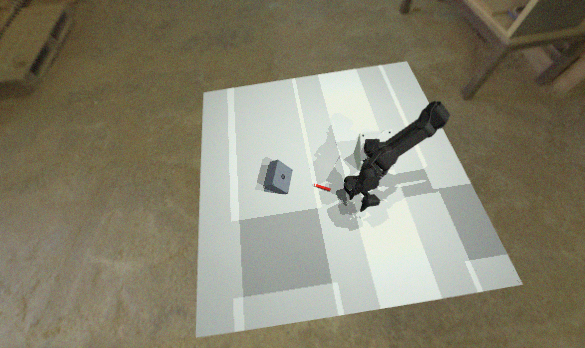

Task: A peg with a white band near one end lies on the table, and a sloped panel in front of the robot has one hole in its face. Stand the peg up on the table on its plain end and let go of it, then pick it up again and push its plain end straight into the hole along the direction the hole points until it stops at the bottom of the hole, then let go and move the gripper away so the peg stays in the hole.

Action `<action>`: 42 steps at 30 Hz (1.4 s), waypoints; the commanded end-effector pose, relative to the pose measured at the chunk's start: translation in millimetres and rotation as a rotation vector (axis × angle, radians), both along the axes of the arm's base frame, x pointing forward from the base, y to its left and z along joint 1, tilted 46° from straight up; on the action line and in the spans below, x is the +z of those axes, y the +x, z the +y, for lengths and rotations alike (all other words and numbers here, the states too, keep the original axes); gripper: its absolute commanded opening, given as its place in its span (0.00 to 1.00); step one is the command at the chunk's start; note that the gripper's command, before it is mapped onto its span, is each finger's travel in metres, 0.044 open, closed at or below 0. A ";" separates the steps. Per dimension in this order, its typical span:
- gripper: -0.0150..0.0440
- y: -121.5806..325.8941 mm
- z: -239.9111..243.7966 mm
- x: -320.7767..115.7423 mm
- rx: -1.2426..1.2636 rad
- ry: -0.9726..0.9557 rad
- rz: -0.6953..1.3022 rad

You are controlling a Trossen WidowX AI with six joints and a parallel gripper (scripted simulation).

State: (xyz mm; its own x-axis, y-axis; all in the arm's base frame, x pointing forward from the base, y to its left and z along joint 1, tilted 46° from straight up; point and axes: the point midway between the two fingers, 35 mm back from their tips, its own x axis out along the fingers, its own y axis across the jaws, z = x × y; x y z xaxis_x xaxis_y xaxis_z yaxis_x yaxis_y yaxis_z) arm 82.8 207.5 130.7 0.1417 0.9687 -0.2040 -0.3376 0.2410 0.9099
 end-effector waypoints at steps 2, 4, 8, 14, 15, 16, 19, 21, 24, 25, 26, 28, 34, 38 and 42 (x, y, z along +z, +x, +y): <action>1.00 1.6 -0.3 -0.3 -0.006 -0.009 0.004; 1.00 6.5 -1.2 -1.3 -0.022 -0.036 0.017; 1.00 24.7 -5.6 -5.3 -0.078 -0.132 0.072; 1.00 55.7 -14.9 -12.1 -0.137 -0.288 0.174; 1.00 61.2 -16.8 -13.4 -0.144 -0.312 0.194; 1.00 66.7 -18.9 -14.7 -0.149 -0.335 0.215; 1.00 83.4 -25.8 -19.1 -0.163 -0.397 0.282; 1.00 95.0 -31.3 -22.5 -0.169 -0.432 0.332; 1.00 113.4 -41.2 -28.6 -0.175 -0.477 0.416; 1.00 119.4 -44.9 -30.9 -0.176 -0.488 0.445; 1.00 125.5 -48.8 -33.3 -0.177 -0.498 0.475; 1.00 137.5 -57.2 -38.6 -0.177 -0.512 0.535; 1.00 170.5 -86.2 -57.0 -0.171 -0.513 0.715; 1.00 173.8 -89.8 -59.3 -0.170 -0.509 0.736; 1.00 173.9 -89.1 -60.1 -0.170 -0.509 0.736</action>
State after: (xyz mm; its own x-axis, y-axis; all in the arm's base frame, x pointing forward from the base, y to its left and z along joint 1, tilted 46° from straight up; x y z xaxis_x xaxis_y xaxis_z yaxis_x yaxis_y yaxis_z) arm 254.6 118.7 72.3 -0.0495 0.7084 -0.7041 0.3572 0.6709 0.6499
